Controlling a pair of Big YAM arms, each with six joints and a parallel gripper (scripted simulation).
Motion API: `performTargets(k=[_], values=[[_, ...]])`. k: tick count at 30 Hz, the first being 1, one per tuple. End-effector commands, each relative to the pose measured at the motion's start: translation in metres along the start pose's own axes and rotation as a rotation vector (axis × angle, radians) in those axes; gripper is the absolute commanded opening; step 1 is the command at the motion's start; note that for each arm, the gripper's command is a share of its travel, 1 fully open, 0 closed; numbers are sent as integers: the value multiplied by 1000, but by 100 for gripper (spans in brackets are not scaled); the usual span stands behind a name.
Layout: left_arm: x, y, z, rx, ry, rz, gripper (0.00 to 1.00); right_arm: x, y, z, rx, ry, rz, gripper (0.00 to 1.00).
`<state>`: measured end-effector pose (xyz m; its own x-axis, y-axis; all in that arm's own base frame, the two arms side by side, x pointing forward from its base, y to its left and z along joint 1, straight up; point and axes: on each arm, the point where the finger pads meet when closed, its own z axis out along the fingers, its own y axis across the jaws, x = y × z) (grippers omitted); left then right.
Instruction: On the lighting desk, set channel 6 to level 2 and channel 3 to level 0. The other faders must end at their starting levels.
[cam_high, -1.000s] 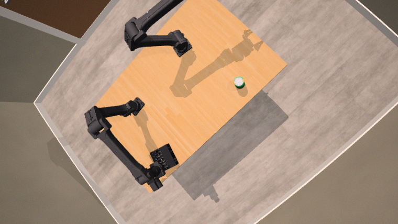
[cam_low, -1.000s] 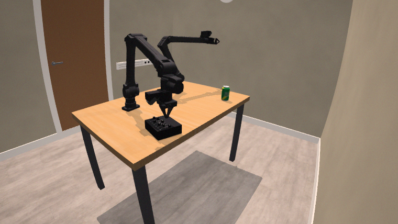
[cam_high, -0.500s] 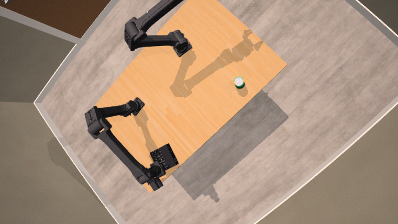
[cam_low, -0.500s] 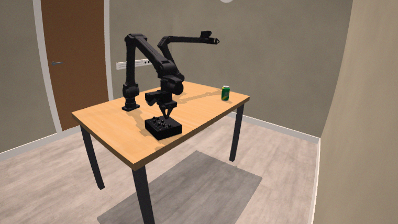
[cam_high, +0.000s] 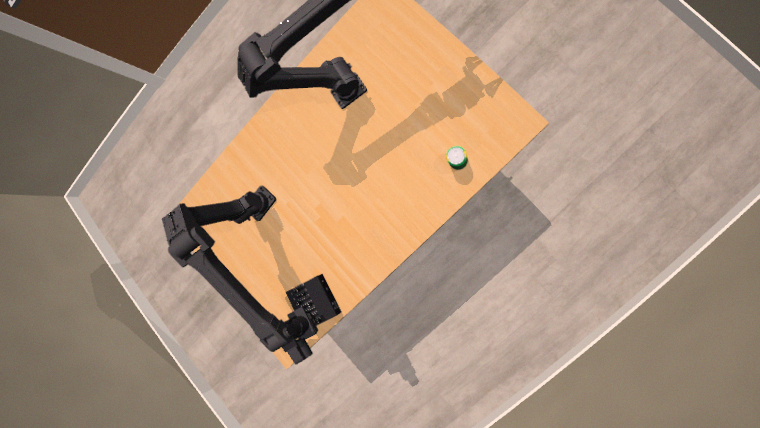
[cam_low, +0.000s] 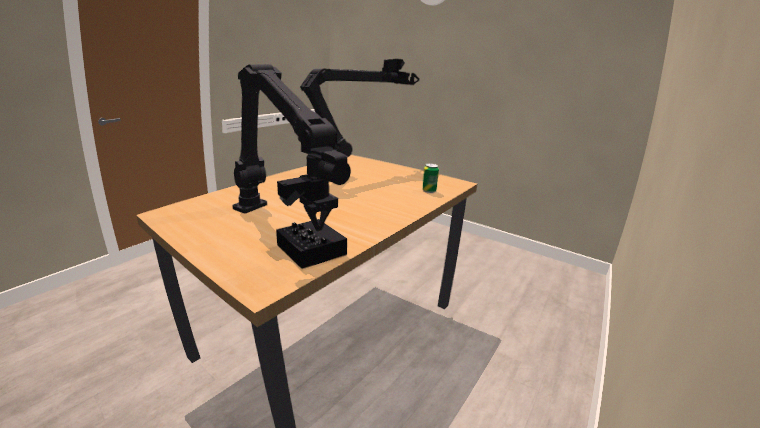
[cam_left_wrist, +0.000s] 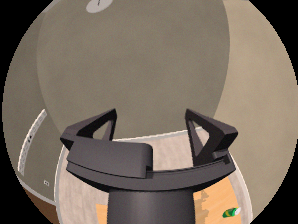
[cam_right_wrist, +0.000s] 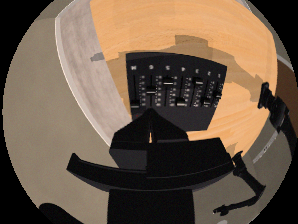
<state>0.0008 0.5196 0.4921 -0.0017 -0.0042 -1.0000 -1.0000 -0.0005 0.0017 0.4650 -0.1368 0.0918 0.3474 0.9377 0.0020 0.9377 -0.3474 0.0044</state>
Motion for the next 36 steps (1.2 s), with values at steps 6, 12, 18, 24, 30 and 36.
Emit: performTargets(k=[6, 12, 18, 24, 30, 36], values=[[-12, 3, -3, -3, -38, -8, 100, -4, 8, 0, -20, -2, 22, 0], [-12, 3, -3, -3, -38, -8, 100, -4, 7, 5, -17, -2, 22, 0], [-12, 3, -3, -3, -38, -8, 100, -4, 9, 3, -22, -2, 22, 0], [-12, 3, -3, -3, -38, -8, 100, -4, 7, 7, -13, -3, 22, 0], [-12, 3, -3, -3, -38, -8, 100, -4, 7, 5, -16, -2, 22, 0], [-12, 3, -3, -3, -38, -8, 100, -4, 7, 5, -16, -2, 22, 0]])
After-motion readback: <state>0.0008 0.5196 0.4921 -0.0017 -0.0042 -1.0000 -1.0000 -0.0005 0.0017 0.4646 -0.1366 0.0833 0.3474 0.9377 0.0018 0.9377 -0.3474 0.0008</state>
